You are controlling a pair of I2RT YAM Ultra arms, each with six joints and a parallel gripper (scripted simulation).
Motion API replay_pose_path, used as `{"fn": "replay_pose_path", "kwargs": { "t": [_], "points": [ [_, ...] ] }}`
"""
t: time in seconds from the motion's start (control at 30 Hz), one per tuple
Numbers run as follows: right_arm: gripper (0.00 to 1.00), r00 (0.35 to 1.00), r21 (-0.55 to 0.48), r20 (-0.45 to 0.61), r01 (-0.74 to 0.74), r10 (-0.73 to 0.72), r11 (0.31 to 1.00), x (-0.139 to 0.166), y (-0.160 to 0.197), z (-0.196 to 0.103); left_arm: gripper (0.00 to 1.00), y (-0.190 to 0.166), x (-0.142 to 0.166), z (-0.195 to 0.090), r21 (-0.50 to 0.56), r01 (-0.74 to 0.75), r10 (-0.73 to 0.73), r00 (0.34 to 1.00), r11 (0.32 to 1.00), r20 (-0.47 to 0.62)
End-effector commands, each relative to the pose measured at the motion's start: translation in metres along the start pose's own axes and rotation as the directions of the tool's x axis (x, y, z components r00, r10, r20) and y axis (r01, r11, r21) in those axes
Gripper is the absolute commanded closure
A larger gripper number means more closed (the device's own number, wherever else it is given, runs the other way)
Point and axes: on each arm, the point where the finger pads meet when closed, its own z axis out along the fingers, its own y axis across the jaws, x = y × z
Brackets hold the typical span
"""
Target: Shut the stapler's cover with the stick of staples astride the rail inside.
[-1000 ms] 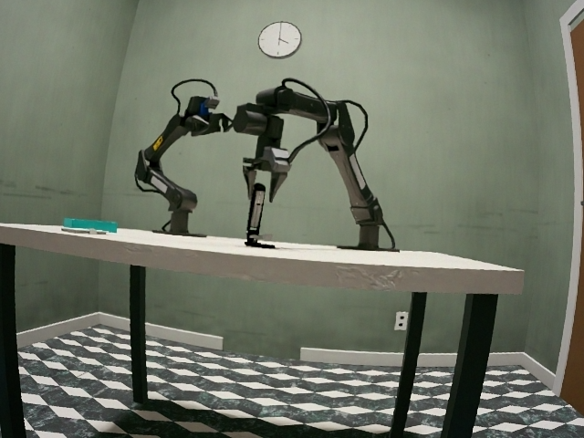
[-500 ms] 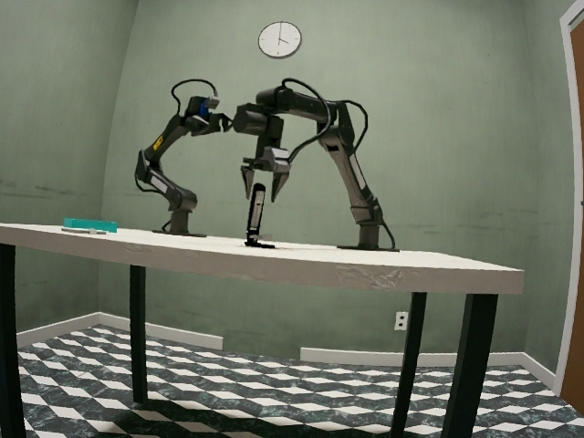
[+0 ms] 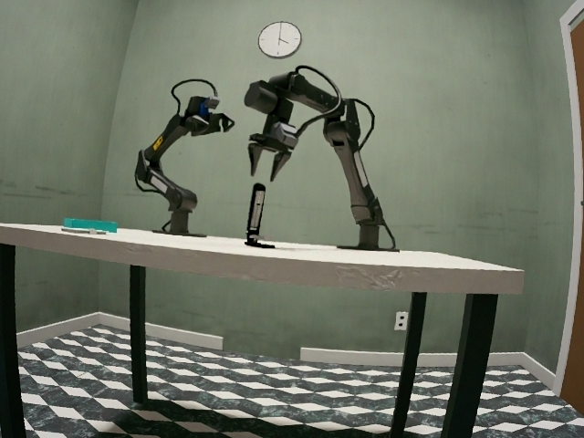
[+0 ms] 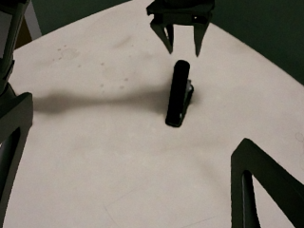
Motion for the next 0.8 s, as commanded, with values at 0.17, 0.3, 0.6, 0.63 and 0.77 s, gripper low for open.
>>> {"fn": "replay_pose_path", "kwargs": {
  "t": [0.17,0.3,0.6,0.63,0.77],
  "points": [
    [0.00,1.000,-0.002,-0.001,0.002,-0.002,1.000,-0.002,0.001,-0.004,0.50,-0.018,0.009,-0.025,0.053,-0.004,-0.010,0.965,0.999,0.263],
    [0.00,1.000,-0.002,-0.001,0.002,-0.002,1.000,-0.002,0.001,-0.004,0.50,-0.027,0.023,-0.022,0.037,-0.010,-0.008,0.898,0.999,0.440],
    [0.00,1.000,-0.002,-0.001,0.002,-0.002,1.000,-0.002,0.001,-0.004,0.50,-0.017,0.038,-0.012,-0.048,0.022,0.015,0.753,0.999,0.658],
    [0.00,1.000,-0.002,-0.001,0.002,-0.002,1.000,-0.002,0.001,-0.004,0.50,-0.017,0.038,-0.012,-0.048,0.022,0.015,0.753,0.999,0.658],
    [0.00,1.000,-0.002,-0.001,0.002,-0.002,1.000,-0.002,0.001,-0.004,0.50,-0.006,0.048,-0.002,-0.098,0.044,0.044,0.662,0.994,0.748]
  ]
}}
